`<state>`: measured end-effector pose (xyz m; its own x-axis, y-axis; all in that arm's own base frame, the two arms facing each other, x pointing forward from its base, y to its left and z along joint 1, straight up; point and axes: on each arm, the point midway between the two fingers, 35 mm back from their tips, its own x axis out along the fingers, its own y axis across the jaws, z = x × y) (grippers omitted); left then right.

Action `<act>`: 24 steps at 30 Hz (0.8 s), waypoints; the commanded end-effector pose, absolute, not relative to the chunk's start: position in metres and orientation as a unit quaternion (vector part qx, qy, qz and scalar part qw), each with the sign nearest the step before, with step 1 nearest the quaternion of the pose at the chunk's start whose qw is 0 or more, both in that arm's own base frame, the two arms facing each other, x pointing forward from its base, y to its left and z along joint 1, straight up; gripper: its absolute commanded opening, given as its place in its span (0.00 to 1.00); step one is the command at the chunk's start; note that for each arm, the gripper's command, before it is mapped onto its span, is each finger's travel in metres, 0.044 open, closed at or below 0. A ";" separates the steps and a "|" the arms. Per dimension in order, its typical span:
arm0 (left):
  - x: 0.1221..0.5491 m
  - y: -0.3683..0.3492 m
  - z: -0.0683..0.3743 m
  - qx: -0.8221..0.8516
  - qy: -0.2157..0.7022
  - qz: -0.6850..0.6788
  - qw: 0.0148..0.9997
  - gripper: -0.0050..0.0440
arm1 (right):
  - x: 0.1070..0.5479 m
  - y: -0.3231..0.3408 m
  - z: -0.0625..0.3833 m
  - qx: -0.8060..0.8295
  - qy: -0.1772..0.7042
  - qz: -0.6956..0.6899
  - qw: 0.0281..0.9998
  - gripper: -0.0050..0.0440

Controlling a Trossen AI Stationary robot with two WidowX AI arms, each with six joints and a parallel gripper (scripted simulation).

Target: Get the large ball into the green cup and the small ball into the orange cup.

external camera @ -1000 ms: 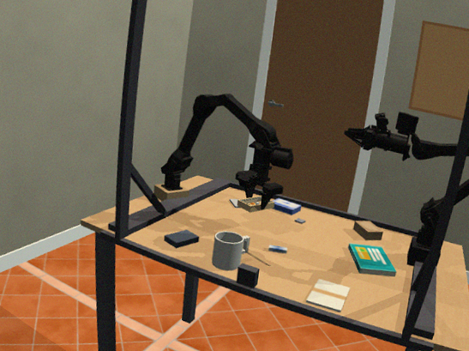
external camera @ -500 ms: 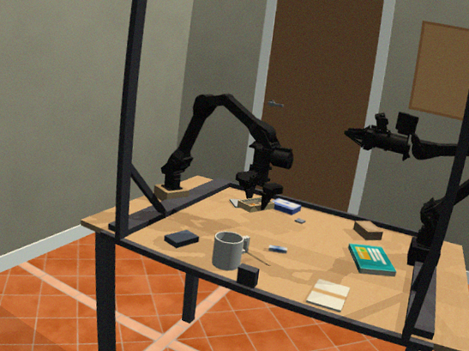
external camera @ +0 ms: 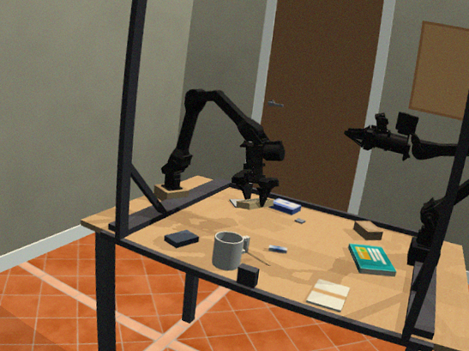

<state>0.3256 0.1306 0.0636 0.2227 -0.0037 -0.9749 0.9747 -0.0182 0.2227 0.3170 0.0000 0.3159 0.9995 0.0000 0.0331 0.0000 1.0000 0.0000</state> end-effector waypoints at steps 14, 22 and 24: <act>0.337 0.131 0.073 0.548 0.470 -0.460 0.517 0.00 | 0.316 0.000 0.323 0.000 -0.025 0.000 1.000 0.92; 0.342 0.132 0.072 0.514 0.492 -0.497 0.498 0.00 | 0.316 0.000 0.323 0.000 -0.025 0.000 1.000 0.92; 0.341 0.132 0.072 0.514 0.491 -0.497 0.498 0.00 | 0.316 0.000 0.323 0.000 -0.025 0.000 1.000 0.92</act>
<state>0.3365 0.1303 0.0631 0.0153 0.0035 -0.9999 0.9996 -0.0232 0.0152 0.3170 0.0000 0.3159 0.9995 0.0000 0.0331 0.0000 1.0000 0.0000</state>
